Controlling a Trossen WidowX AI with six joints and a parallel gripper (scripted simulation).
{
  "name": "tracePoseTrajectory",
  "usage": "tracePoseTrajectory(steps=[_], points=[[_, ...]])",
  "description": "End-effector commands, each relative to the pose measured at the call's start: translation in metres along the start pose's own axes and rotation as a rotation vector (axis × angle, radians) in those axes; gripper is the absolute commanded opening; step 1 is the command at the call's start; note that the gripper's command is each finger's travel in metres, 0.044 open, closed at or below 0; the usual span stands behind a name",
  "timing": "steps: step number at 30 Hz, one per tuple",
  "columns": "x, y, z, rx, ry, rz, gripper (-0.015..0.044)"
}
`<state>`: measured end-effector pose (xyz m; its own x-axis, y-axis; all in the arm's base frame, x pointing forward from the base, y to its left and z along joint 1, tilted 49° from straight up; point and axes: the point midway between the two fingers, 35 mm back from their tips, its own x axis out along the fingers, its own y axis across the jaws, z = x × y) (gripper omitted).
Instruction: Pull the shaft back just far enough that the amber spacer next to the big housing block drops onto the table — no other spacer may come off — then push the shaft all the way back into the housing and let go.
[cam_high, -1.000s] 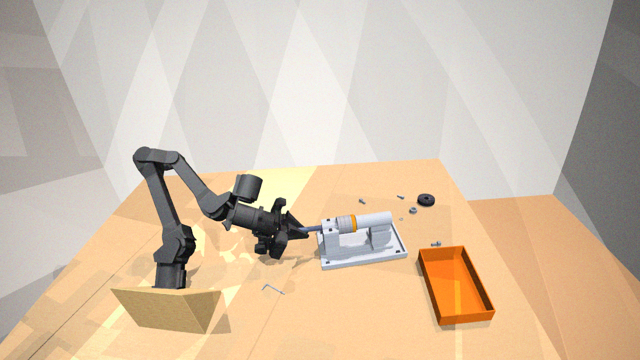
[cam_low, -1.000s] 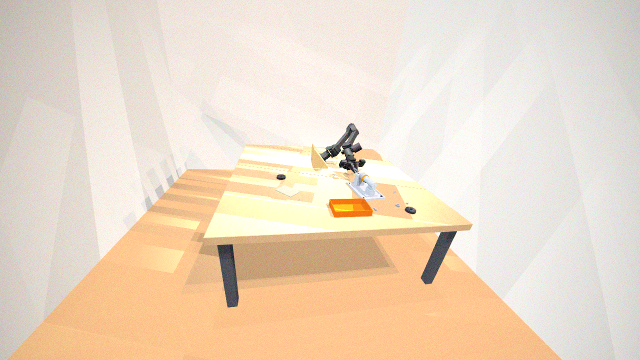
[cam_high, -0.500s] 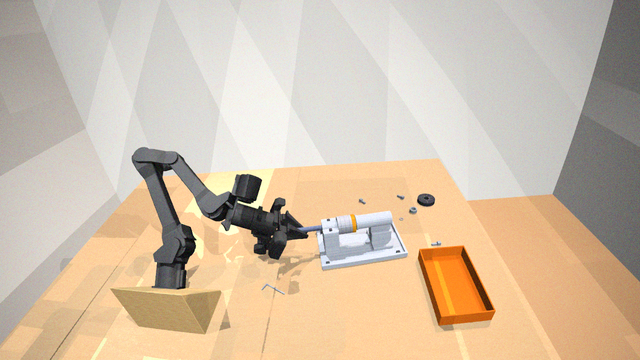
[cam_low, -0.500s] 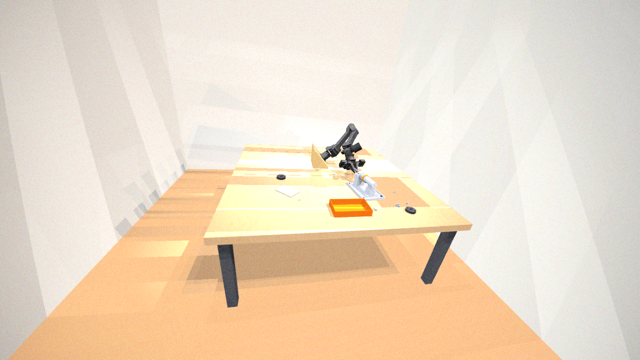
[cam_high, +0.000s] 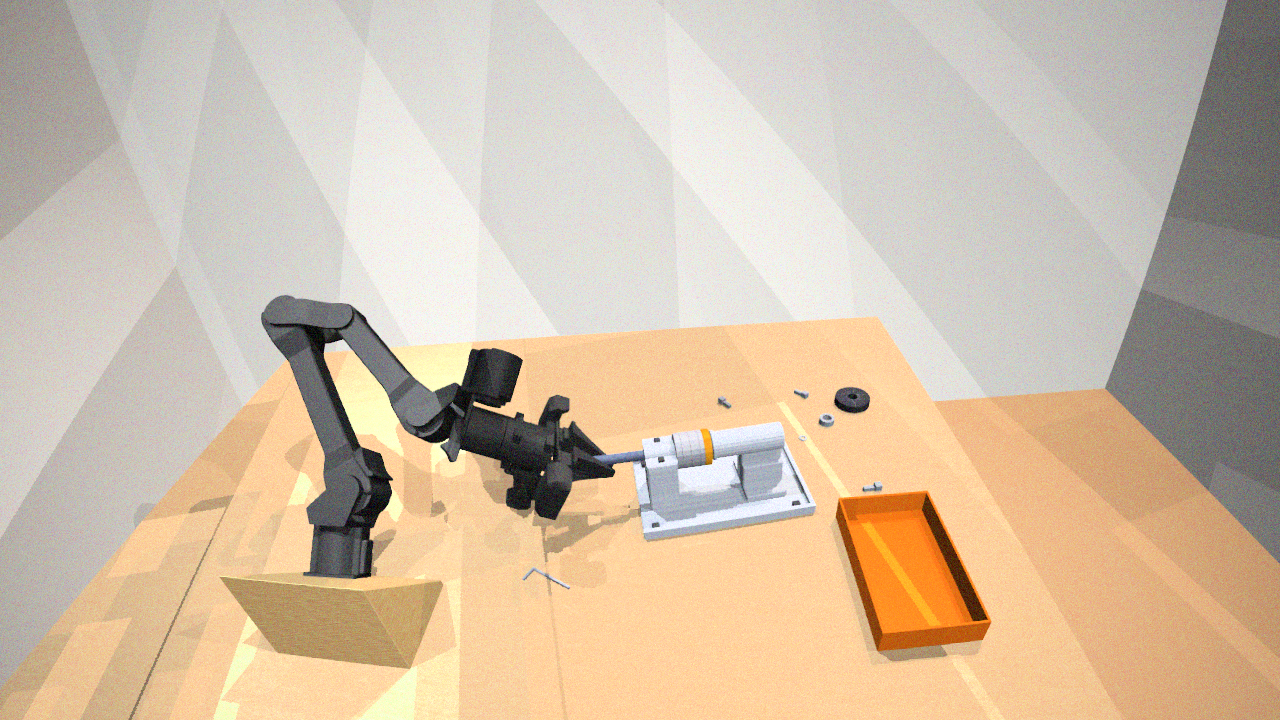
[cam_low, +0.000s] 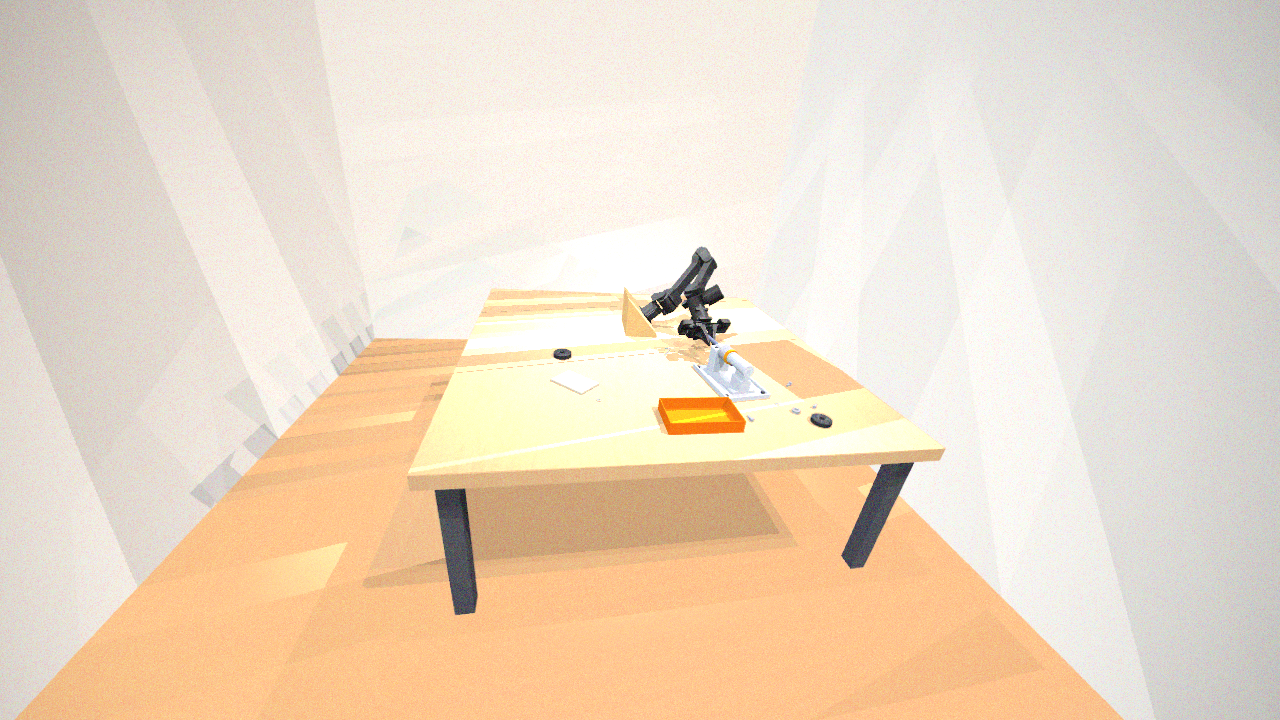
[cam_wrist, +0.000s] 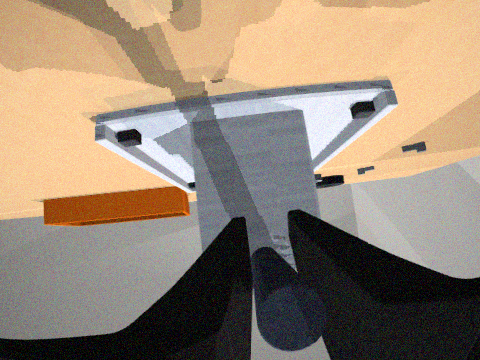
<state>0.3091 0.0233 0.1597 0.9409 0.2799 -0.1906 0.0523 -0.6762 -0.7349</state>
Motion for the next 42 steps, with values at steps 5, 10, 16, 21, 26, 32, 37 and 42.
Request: tracePoseTrajectory(steps=[5, 10, 16, 21, 26, 32, 37, 42], points=[[-0.0013, 0.0007, 0.0013, 0.004, -0.001, 0.001, 0.0000], [-0.0018, 0.0007, 0.0016, 0.004, -0.001, 0.001, 0.0000], [-0.0025, 0.0007, 0.0020, 0.004, -0.001, 0.001, 0.0000], [-0.0031, 0.0007, 0.0023, 0.004, -0.001, 0.002, 0.0000], [-0.0037, 0.0007, 0.0027, 0.004, -0.001, 0.002, 0.0000], [-0.0043, 0.0007, 0.0031, 0.004, -0.001, 0.002, 0.0000], [-0.0049, 0.0007, 0.0034, 0.004, -0.001, 0.002, 0.0000], [-0.0055, 0.0007, 0.0037, 0.004, -0.001, 0.002, 0.0000]])
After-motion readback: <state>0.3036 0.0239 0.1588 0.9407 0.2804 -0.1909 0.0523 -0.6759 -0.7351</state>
